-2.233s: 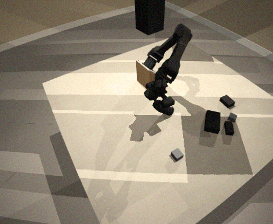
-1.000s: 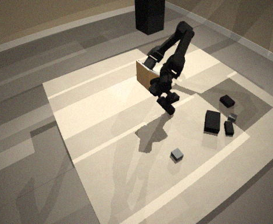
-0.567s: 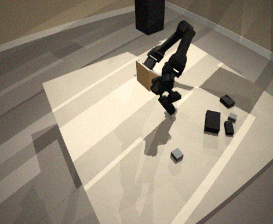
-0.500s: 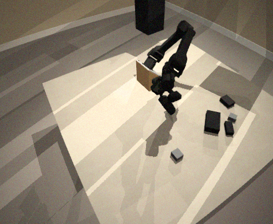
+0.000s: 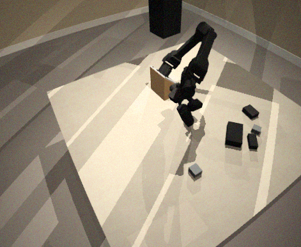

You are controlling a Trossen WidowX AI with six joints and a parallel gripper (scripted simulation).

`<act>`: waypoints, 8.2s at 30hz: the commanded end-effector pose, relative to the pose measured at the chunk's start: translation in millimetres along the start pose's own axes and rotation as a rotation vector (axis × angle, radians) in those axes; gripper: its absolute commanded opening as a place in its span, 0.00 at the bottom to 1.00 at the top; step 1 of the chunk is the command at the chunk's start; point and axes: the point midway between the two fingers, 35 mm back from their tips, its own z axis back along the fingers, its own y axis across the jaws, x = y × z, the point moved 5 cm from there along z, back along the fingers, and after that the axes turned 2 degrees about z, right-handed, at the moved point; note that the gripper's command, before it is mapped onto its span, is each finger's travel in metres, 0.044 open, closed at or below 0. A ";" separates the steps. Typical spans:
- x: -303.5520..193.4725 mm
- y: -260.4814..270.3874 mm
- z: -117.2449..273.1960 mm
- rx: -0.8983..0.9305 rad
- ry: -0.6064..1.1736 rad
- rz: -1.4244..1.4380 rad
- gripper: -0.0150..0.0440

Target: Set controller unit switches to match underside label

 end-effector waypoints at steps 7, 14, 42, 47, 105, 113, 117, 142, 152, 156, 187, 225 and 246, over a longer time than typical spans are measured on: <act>-11.8 -0.5 -4.5 -0.012 0.019 -0.004 0.83; -15.7 -0.4 -4.0 -0.012 0.019 -0.004 0.83; -34.8 3.2 3.4 -0.012 0.020 -0.004 0.83; -39.2 3.5 3.9 -0.012 0.020 -0.004 0.83; -86.3 5.4 -1.3 -0.012 0.023 -0.004 0.83; -92.6 5.6 -2.8 -0.012 0.023 -0.004 0.83; -95.8 5.7 -3.6 -0.012 0.024 -0.004 0.83; -114.8 6.4 -9.9 -0.012 0.025 -0.004 0.83; -122.1 6.6 -13.0 -0.012 0.025 -0.004 0.83; -125.0 6.7 -14.3 -0.012 0.025 -0.004 0.83; -146.0 7.4 -26.1 -0.012 0.027 -0.004 0.83; -168.4 7.9 -45.1 -0.012 0.029 -0.004 0.83; -178.7 8.1 -57.6 -0.012 0.029 -0.004 0.83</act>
